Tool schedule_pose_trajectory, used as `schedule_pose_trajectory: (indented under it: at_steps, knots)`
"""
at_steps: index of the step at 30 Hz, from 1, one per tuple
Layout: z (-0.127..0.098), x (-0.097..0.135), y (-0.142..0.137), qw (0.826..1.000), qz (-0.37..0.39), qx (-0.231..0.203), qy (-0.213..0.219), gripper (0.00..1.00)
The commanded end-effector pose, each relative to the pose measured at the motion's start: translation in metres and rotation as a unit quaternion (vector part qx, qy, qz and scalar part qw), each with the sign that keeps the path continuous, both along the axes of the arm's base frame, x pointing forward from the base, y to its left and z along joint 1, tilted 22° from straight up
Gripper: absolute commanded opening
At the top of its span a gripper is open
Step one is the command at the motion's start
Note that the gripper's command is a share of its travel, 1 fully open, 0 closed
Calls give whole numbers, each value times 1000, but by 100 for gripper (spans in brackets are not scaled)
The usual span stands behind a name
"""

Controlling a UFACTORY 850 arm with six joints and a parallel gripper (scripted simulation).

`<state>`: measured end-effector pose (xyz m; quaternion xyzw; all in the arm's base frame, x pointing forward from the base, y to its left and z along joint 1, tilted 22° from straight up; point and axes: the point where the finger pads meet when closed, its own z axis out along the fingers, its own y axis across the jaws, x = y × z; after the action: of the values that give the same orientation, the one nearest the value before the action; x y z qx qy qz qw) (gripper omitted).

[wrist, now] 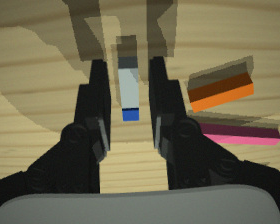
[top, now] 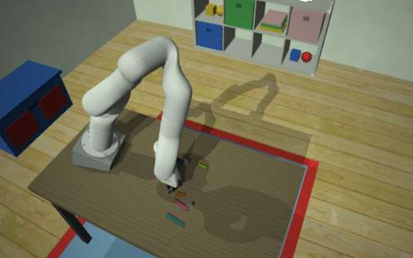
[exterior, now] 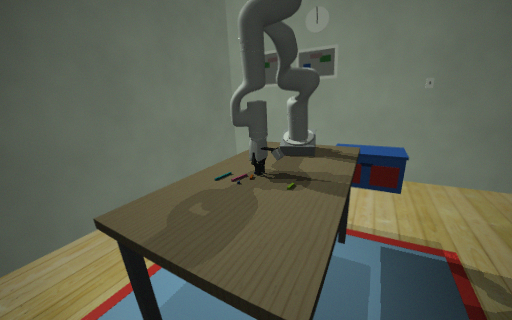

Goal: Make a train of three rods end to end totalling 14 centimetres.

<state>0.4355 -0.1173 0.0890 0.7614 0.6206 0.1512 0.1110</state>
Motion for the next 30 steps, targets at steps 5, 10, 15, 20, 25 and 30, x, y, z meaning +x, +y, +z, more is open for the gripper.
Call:
schedule_pose_trajectory:
  at_steps: [5,10,15,20,25,30]
  knots:
    - [14,-5,0,1000,0,0,0,24]
    - [32,-12,-1,1000,0,0,0,24]
    - [47,-18,-1,1000,0,0,0,24]
    - [59,-23,-1,1000,0,0,0,24]
    - [71,-27,-2,1000,0,0,0,24]
    - [78,-31,-2,1000,0,0,0,24]
